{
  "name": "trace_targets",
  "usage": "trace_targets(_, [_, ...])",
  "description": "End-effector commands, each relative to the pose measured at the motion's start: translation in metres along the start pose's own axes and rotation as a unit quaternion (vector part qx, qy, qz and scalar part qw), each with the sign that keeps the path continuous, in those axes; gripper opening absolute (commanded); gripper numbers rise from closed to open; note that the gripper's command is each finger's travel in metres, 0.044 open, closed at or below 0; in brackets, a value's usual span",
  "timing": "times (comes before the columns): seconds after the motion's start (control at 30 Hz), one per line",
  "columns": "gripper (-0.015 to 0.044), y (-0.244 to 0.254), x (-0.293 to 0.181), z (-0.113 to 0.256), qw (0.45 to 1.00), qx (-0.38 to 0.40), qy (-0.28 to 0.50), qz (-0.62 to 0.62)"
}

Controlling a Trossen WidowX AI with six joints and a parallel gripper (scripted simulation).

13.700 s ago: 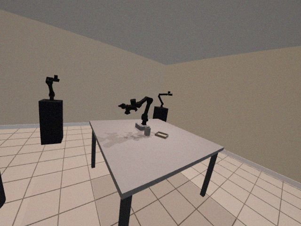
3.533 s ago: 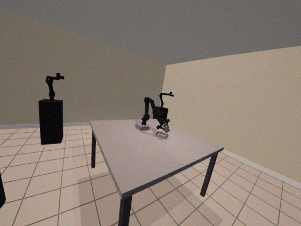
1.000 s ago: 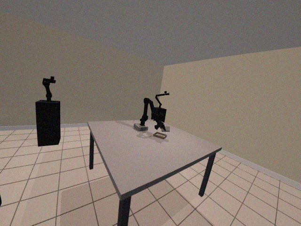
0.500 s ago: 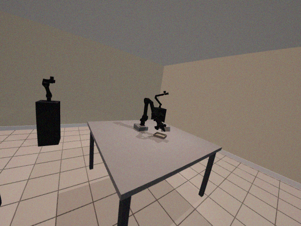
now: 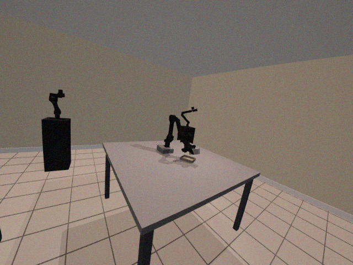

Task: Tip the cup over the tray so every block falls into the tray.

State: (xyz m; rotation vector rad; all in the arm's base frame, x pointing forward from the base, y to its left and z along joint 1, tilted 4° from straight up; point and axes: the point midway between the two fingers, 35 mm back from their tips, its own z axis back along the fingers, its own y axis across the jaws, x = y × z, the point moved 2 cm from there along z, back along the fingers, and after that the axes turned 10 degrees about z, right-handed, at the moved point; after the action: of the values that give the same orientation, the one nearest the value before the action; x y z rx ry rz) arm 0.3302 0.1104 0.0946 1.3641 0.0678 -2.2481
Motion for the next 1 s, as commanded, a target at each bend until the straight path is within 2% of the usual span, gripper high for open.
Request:
trace_targets(0.0, [0.0000, -0.0002, 0.0025, -0.0020, 1.000, 0.005, 0.009, -0.004])
trace_targets(0.97, [0.0000, -0.0011, 0.0060, -0.0029, 0.993, 0.036, 0.114, -0.003])
